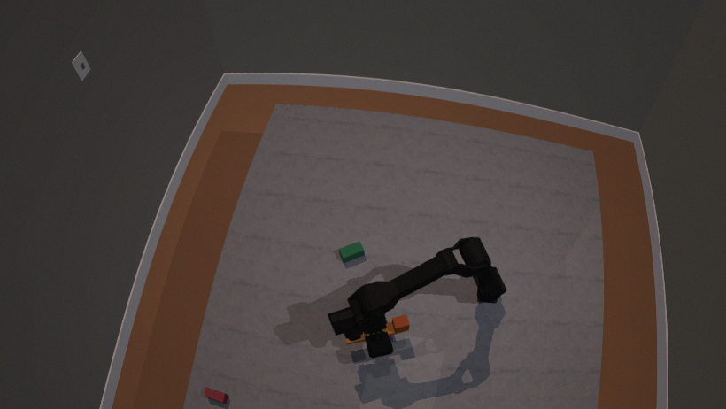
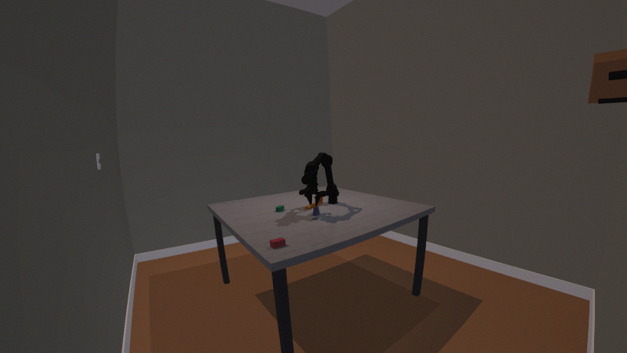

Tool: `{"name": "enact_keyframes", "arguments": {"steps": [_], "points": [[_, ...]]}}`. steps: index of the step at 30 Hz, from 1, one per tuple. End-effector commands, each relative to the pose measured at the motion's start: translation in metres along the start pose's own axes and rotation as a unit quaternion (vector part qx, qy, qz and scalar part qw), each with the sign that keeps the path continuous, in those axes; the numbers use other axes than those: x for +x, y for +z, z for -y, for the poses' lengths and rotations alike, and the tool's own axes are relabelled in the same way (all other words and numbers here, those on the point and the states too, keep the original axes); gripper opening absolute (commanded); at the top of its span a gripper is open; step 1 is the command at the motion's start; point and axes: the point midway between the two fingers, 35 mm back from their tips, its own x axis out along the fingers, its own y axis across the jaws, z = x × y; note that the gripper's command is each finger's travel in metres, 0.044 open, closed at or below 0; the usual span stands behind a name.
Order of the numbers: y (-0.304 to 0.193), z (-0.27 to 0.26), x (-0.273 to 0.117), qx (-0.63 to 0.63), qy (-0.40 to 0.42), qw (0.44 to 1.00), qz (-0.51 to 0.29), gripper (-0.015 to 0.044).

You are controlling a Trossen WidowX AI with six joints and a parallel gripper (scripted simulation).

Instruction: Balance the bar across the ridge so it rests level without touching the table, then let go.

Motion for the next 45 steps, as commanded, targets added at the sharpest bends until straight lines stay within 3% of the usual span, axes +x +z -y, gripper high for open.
{"name": "enact_keyframes", "arguments": {"steps": [1, 10, 14, 22, 45], "points": [[0.0, 0.0, 0.0, 0.0, 0.0, 1.0, 0.0, 0.0211], [0.0, 0.0, 0.0, 0.0, 0.0, 1.0, 0.0, 0.044], [0.001, 0.0, -0.008, 0.0, 0.0, 1.0, 0.001, 0.044], [0.0, 0.0, -0.098, 0.0, 0.002, 1.0, 0.019, 0.044], [-0.001, 0.0, -0.1, 0.0, 0.003, 1.0, 0.019, 0.044]]}}
